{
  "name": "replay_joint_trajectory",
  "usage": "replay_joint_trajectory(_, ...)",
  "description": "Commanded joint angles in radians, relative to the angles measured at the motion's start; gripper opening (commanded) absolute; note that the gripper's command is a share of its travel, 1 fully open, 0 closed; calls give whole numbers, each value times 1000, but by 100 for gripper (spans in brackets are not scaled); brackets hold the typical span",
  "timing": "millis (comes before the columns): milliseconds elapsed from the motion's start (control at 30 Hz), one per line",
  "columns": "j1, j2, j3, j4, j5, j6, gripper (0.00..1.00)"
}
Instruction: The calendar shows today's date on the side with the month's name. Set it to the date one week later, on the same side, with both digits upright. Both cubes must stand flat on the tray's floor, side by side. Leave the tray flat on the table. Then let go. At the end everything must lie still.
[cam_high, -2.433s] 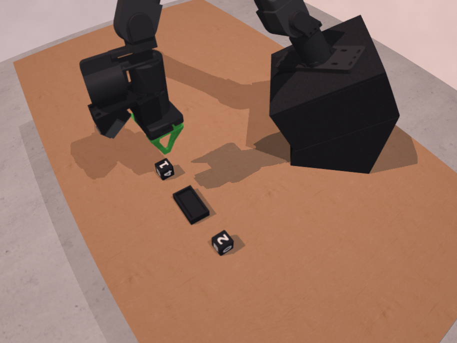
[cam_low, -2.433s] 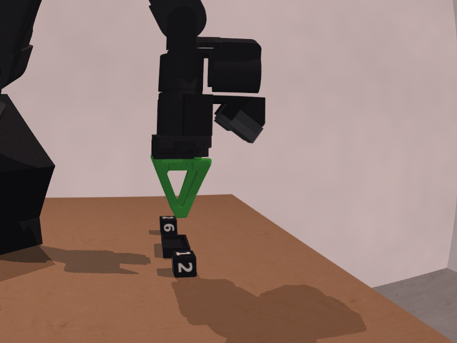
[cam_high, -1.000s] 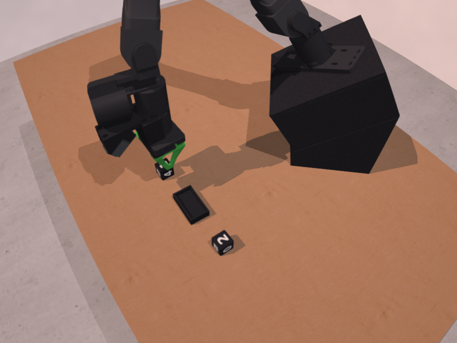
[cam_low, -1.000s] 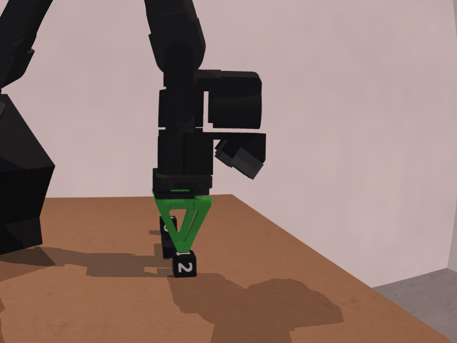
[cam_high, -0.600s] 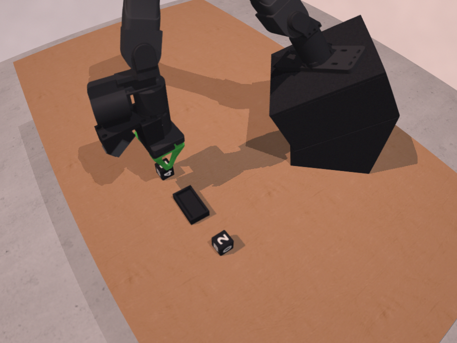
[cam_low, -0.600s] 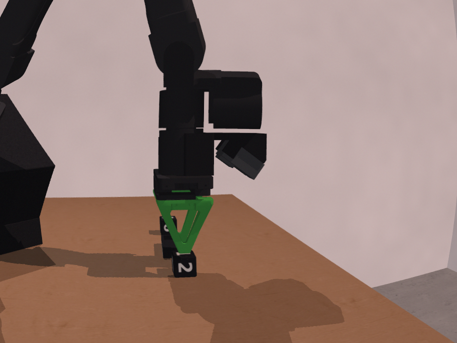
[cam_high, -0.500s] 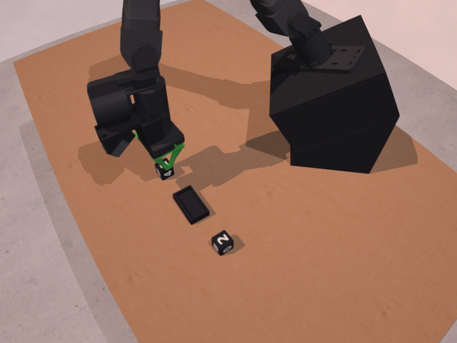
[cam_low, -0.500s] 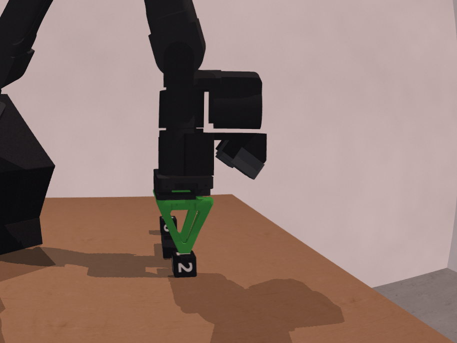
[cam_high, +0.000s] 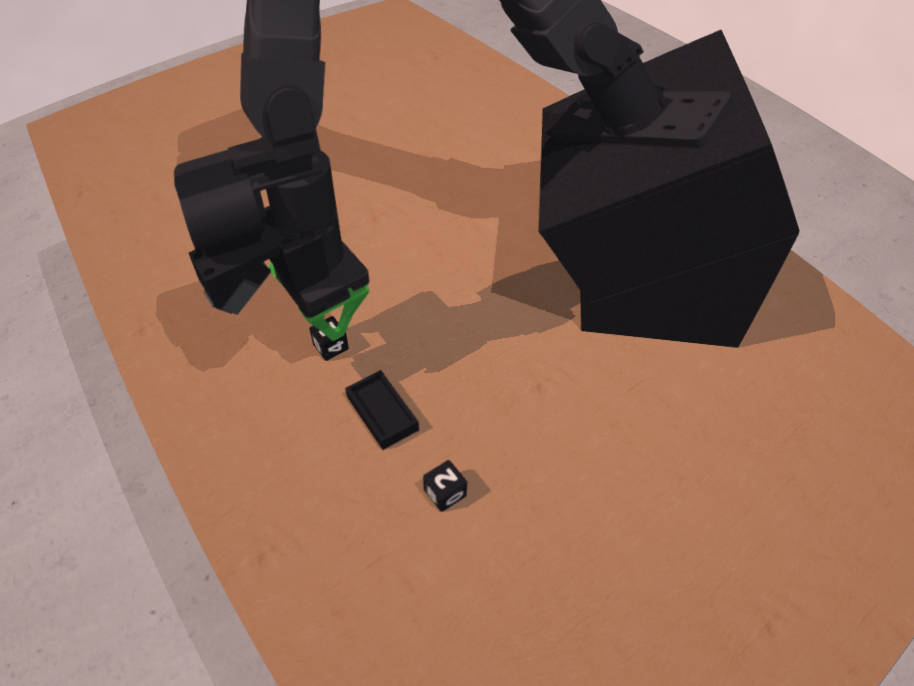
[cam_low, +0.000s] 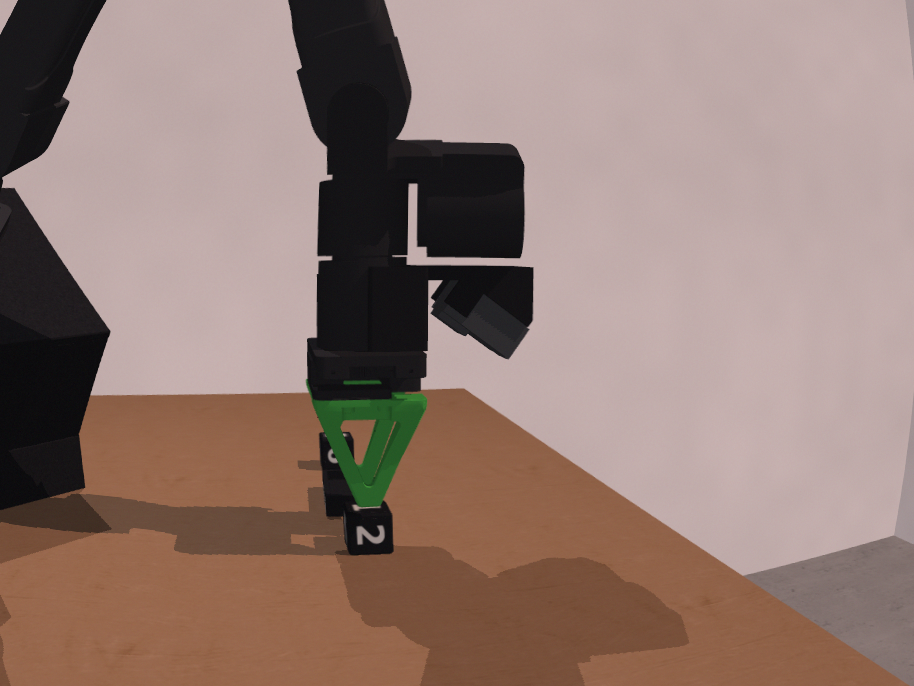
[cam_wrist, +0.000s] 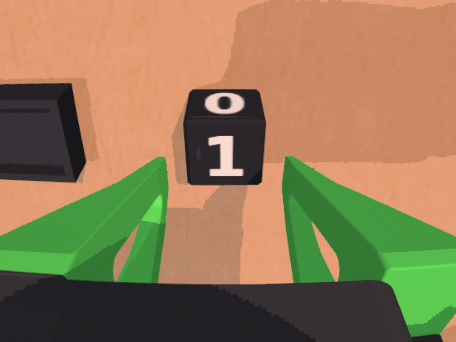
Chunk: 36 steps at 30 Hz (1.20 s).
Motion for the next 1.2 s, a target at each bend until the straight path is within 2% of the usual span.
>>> replay_joint_trajectory(0,3,-8,-1,19,-6,-7,45)
replay_joint_trajectory(800,9,9,27,13,-4,-4,45)
replay_joint_trajectory(1167,9,-7,28,9,-4,-3,45)
